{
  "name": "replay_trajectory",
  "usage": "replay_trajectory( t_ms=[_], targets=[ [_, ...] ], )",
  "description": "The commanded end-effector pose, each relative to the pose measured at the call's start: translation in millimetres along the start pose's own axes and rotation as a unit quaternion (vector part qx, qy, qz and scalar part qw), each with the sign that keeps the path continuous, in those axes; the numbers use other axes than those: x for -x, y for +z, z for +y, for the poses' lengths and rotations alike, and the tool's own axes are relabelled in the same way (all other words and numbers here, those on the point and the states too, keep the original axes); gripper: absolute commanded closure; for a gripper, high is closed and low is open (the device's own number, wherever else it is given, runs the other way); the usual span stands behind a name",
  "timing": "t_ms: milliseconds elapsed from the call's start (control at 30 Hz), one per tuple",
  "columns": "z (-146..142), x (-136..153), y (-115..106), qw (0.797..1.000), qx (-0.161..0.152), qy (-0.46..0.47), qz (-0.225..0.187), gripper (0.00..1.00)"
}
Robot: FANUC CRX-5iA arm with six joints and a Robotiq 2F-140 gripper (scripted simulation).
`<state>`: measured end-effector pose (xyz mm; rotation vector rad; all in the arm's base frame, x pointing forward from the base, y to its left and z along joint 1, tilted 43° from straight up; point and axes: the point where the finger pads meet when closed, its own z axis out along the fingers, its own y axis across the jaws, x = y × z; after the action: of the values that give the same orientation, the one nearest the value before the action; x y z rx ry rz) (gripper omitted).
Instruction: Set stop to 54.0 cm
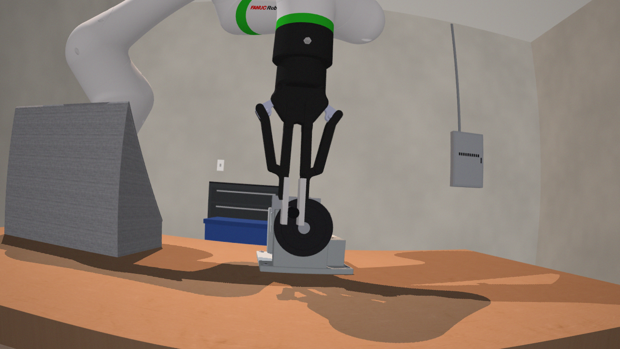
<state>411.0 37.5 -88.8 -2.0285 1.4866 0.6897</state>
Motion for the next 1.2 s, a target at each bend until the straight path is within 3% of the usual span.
replay_trajectory(
  t_ms=[0, 1167],
  targets=[
    [1.1, -0.2, 1.1, 1.0, 0.0, 0.0, 0.0, 0.96],
    [6.4, -0.2, 8.5, 1.0, 0.0, 0.0, 0.0, 0.96]
  ],
)
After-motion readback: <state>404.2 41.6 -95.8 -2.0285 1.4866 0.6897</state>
